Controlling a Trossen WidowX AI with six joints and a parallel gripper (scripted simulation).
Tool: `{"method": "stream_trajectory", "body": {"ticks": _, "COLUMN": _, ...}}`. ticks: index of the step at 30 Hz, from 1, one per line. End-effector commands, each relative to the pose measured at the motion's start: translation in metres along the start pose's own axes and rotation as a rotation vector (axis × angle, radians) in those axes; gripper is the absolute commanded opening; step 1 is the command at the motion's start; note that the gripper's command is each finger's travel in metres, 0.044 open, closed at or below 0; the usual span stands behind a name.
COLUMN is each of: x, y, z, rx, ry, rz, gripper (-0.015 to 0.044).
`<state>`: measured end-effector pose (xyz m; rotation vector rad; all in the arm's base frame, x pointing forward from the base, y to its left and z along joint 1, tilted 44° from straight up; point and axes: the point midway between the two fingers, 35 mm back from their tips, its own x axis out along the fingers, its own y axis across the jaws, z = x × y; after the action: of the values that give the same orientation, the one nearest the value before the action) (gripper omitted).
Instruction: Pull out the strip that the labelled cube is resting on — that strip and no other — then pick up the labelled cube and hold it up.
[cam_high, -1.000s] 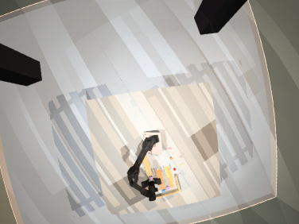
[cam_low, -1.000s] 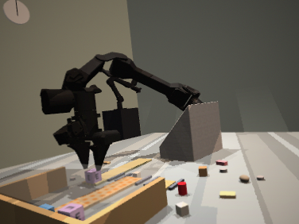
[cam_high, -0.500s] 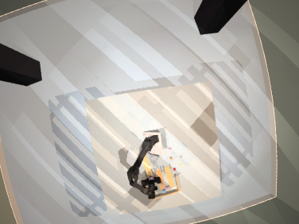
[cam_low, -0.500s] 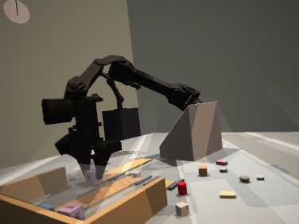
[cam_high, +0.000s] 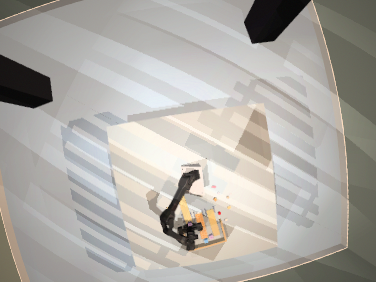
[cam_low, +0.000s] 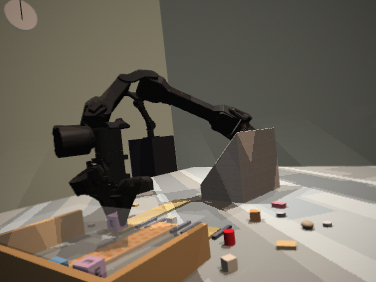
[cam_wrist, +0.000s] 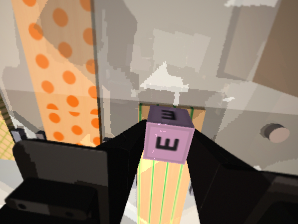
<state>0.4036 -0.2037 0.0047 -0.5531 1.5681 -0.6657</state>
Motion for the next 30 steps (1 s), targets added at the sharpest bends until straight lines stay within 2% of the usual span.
{"method": "stream_trajectory", "body": {"ticks": 1, "x": -0.002, "y": 0.001, "z": -0.002, "rx": 0.001, "ry": 0.000, "rz": 0.000, "gripper": 0.0000}}
{"method": "stream_trajectory", "body": {"ticks": 16, "x": -0.041, "y": 0.019, "z": -0.054, "rx": -0.006, "ry": 0.004, "rz": 0.001, "gripper": 0.0000}}
{"method": "stream_trajectory", "body": {"ticks": 30, "x": -0.043, "y": 0.031, "z": -0.088, "rx": -0.007, "ry": 0.005, "rz": 0.001, "gripper": 0.0000}}
